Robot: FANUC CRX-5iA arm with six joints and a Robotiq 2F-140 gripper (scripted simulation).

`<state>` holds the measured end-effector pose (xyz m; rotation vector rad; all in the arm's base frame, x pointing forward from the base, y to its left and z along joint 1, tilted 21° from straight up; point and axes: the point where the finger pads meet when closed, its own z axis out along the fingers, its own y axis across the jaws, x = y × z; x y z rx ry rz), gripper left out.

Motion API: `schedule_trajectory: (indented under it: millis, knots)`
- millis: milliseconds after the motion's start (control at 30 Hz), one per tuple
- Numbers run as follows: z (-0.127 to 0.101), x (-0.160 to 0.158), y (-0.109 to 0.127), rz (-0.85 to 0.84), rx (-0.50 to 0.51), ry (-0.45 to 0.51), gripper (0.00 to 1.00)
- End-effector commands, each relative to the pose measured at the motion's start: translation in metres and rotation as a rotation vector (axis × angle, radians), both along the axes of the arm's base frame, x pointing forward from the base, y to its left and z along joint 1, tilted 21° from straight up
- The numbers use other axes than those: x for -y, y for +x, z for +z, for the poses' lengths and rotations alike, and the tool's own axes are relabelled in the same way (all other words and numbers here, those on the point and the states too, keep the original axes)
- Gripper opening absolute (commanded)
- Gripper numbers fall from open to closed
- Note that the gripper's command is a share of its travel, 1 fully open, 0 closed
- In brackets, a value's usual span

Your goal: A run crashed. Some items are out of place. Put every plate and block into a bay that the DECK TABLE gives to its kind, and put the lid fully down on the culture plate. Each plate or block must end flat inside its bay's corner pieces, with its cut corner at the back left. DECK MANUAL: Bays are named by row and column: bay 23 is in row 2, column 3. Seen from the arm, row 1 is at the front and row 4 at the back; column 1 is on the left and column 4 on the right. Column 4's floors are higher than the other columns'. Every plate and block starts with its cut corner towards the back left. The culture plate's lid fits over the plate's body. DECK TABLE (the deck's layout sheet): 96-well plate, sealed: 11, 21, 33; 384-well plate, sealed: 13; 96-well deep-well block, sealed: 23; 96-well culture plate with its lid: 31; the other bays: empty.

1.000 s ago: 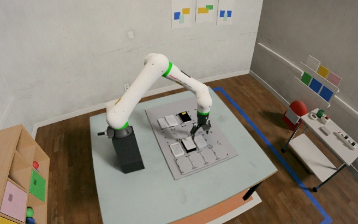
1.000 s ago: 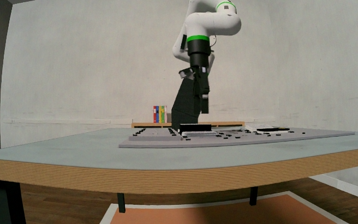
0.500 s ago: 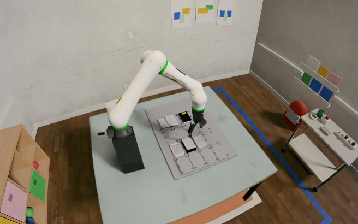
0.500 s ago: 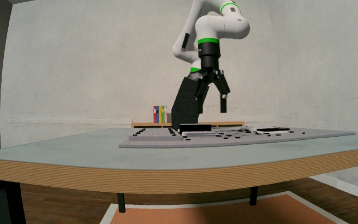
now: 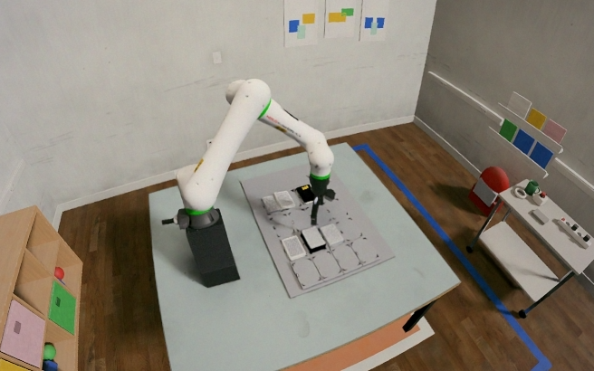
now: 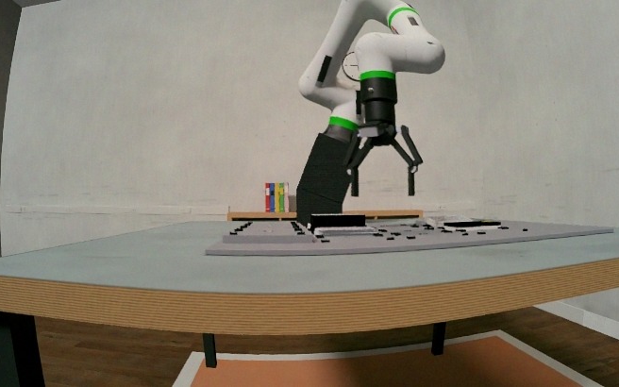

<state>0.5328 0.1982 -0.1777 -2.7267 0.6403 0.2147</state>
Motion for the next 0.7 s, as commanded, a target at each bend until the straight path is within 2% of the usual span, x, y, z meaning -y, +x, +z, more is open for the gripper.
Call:
schedule_trajectory:
  millis: [0, 133, 200, 567, 667]
  knots:
    - [0.006, -0.014, -0.009, 0.143, 0.06, 0.017, 1.0]
    - [0.011, -0.026, -0.018, 0.267, 0.107, 0.026, 1.0]
    - [0.011, -0.026, -0.018, 0.267, 0.107, 0.026, 1.0]
    - [0.024, -0.061, -0.043, 0.609, 0.237, 0.051, 1.0]
    - [0.028, -0.07, -0.049, 0.625, 0.243, 0.052, 1.0]
